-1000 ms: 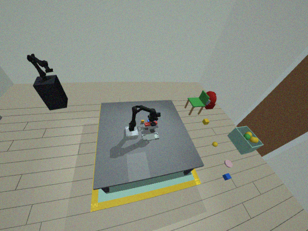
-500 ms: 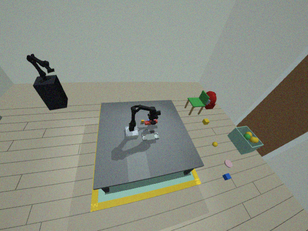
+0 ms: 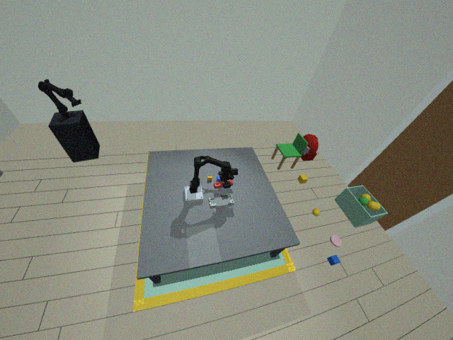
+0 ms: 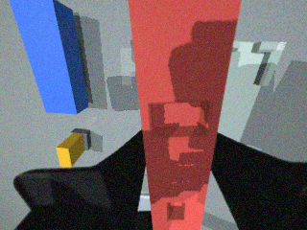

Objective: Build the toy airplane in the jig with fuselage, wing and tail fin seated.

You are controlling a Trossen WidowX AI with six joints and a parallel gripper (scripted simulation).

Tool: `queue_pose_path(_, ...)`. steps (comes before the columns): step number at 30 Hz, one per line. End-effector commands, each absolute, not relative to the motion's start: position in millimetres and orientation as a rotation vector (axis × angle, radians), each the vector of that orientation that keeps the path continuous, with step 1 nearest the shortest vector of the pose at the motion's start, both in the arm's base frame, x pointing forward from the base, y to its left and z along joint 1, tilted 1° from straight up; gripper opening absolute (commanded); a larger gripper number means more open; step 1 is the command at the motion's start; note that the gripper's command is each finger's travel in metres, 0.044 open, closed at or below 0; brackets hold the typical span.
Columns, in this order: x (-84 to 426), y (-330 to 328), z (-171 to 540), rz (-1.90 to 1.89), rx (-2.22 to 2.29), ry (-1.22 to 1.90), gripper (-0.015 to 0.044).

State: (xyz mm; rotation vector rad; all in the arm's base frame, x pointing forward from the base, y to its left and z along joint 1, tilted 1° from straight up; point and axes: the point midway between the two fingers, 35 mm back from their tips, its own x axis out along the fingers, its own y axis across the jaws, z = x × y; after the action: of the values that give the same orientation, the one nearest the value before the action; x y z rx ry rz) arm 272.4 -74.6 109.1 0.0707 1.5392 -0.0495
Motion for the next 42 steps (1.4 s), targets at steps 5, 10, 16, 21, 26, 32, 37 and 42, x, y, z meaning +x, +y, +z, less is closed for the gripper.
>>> queue_pose_path(5, 269, -97, 99, -0.042, 0.063, 1.535, 0.0000)
queue_pose_path(10, 266, -112, 92, -0.041, 0.059, 1.535, 0.0000)
queue_pose_path(16, 260, -129, 84, -0.039, 0.055, 1.536, 0.0000)
queue_pose_path(21, 254, -143, 77, -0.037, 0.052, 1.536, 0.0000)
queue_pose_path(26, 247, -156, 70, -0.036, 0.049, 1.537, 0.0000)
queue_pose_path(32, 238, -172, 62, -0.034, 0.045, 1.537, 0.0000)
queue_pose_path(37, 234, -179, 59, -0.033, 0.044, 1.537, 0.0000)
queue_pose_path(42, 234, -179, 59, -0.033, 0.044, 1.537, 0.0131)
